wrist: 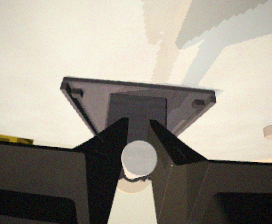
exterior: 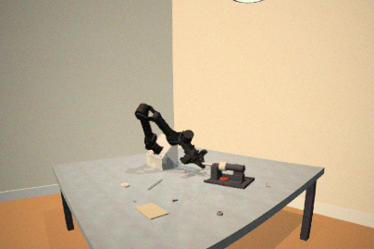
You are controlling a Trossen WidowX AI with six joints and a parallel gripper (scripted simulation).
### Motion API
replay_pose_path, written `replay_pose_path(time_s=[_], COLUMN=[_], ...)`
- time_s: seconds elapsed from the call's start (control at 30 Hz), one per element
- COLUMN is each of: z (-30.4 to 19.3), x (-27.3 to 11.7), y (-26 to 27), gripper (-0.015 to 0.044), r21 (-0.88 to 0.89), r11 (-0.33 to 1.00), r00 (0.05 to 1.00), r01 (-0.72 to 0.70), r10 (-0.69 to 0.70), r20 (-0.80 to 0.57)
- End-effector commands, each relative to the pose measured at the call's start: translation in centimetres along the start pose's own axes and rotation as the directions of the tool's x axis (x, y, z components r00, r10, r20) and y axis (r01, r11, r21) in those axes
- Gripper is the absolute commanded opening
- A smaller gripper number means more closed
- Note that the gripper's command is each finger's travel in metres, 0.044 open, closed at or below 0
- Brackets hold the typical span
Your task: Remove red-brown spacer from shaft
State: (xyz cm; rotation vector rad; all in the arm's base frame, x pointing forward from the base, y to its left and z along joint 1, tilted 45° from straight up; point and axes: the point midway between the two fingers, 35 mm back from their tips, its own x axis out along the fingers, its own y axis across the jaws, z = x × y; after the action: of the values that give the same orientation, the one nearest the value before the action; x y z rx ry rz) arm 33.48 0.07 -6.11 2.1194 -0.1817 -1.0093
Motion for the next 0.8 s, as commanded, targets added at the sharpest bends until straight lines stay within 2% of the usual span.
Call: replay_pose_path(time_s=[0.0, 0.77], z=[-0.31, -0.83], x=[0.16, 0.67], y=[0.04, 0.06], gripper=[0.0000, 0.0000], r21=[0.002, 0.003], r11=[1.000, 1.000], r00=[1.000, 1.000], r01=[-0.001, -0.001], r10=[0.001, 0.001], r20=[-0.004, -0.005])
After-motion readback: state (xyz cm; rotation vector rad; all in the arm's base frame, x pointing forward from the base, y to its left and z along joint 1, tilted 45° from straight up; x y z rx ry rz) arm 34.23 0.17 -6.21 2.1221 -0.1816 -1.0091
